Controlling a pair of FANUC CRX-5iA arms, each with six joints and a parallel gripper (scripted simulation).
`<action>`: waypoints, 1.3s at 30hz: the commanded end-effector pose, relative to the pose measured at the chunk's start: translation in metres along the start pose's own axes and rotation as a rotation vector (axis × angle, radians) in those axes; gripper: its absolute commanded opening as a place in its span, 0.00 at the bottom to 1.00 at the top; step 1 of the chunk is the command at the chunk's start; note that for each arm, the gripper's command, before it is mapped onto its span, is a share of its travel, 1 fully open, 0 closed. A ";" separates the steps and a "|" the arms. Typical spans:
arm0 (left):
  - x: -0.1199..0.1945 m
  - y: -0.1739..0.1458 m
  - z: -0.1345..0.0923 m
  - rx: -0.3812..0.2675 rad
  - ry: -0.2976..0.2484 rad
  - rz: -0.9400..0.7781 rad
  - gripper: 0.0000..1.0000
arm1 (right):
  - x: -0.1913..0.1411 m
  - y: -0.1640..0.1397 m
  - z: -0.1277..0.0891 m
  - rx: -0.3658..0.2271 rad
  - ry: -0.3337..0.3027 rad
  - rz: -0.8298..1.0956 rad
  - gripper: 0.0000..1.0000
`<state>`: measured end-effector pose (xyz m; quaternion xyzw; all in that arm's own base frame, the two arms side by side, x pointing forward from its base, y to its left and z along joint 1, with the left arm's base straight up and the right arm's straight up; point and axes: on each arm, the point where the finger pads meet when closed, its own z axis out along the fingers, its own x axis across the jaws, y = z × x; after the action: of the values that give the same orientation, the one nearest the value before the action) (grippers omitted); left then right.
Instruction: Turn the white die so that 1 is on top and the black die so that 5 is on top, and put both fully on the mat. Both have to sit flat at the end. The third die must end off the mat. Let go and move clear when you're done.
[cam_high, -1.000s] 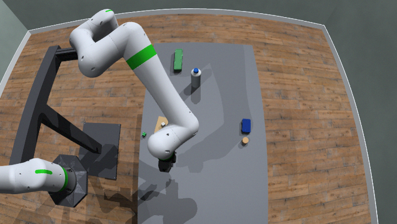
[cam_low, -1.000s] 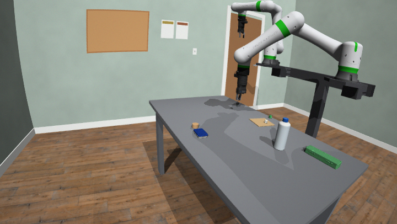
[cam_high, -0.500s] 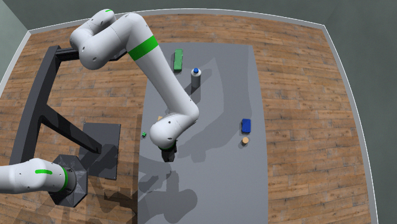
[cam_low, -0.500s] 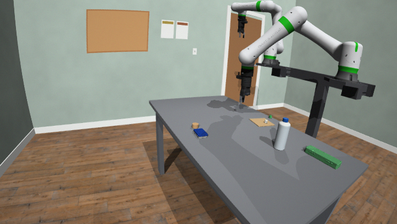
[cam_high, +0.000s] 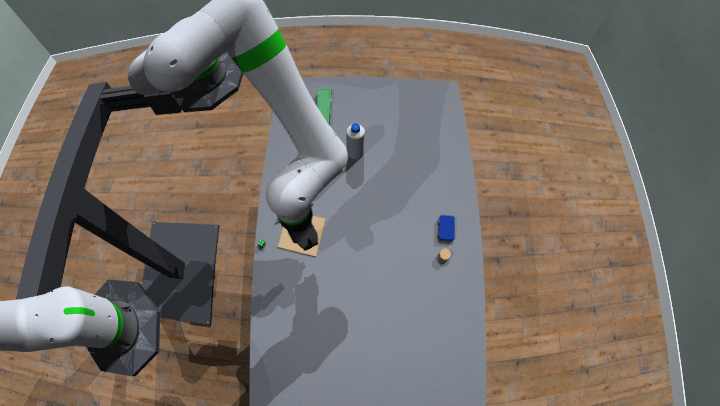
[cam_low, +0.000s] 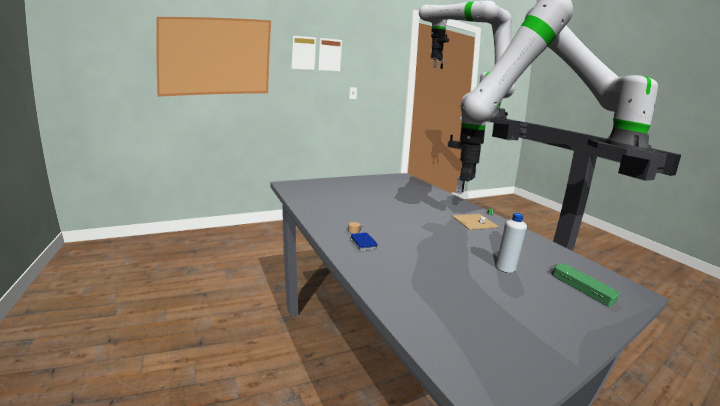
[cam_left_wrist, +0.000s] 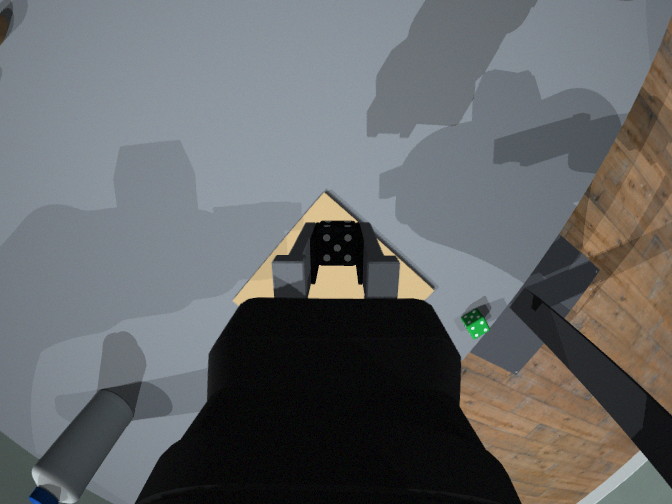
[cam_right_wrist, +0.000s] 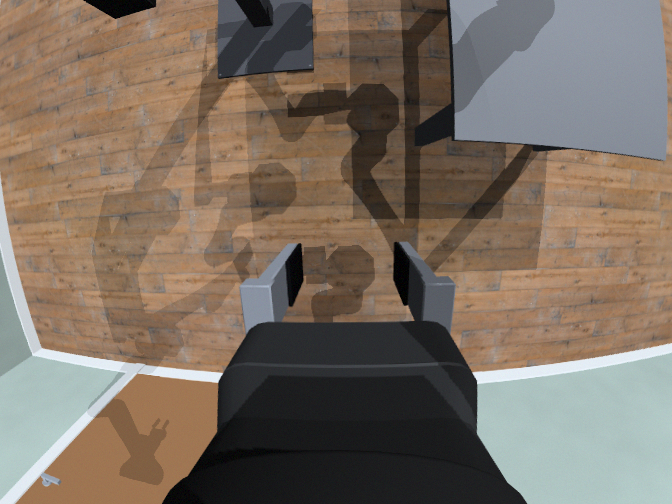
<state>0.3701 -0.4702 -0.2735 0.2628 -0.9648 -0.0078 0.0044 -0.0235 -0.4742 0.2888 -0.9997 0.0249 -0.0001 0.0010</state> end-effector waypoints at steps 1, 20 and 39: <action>-0.009 0.032 -0.004 0.018 -0.004 -0.103 0.40 | 0.000 0.000 -0.001 -0.002 0.000 0.000 1.00; -0.012 0.054 -0.004 0.018 -0.003 -0.168 0.40 | 0.000 0.000 -0.001 -0.002 0.000 0.000 1.00; -0.012 0.053 0.058 0.018 -0.003 -0.168 0.40 | 0.000 0.000 -0.001 -0.002 0.000 0.000 1.00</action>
<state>0.3521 -0.4170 -0.3184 0.3430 -0.9394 -0.0007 0.0003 -0.0235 -0.4742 0.2888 -0.9997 0.0249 -0.0001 0.0010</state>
